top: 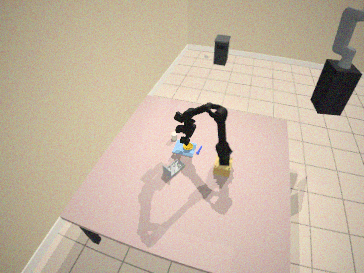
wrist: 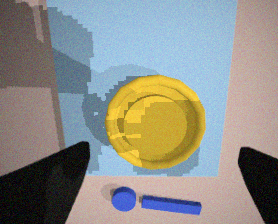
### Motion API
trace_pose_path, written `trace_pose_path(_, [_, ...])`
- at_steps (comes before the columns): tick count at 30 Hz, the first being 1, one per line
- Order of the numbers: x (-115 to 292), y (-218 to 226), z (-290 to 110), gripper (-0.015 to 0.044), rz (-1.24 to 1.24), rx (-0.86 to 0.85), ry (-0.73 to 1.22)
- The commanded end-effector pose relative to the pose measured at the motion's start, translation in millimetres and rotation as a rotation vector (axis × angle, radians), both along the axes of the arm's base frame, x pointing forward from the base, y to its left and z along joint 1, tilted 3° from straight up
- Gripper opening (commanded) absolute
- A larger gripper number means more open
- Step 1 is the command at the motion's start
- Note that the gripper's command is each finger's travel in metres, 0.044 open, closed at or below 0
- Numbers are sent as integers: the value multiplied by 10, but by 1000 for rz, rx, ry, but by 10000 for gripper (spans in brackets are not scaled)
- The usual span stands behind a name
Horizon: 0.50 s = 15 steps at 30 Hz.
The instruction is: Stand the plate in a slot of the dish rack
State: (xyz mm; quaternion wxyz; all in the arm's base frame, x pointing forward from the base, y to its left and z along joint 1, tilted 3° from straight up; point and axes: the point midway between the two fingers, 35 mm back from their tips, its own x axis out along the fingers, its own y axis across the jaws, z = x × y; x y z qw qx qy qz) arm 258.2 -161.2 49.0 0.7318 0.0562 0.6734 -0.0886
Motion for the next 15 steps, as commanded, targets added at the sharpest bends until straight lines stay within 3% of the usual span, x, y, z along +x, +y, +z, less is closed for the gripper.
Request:
trace_pose_path(1, [0, 7, -93, 400, 6, 8, 6])
trace_pose_path(15, [20, 1, -324, 400, 6, 9, 6])
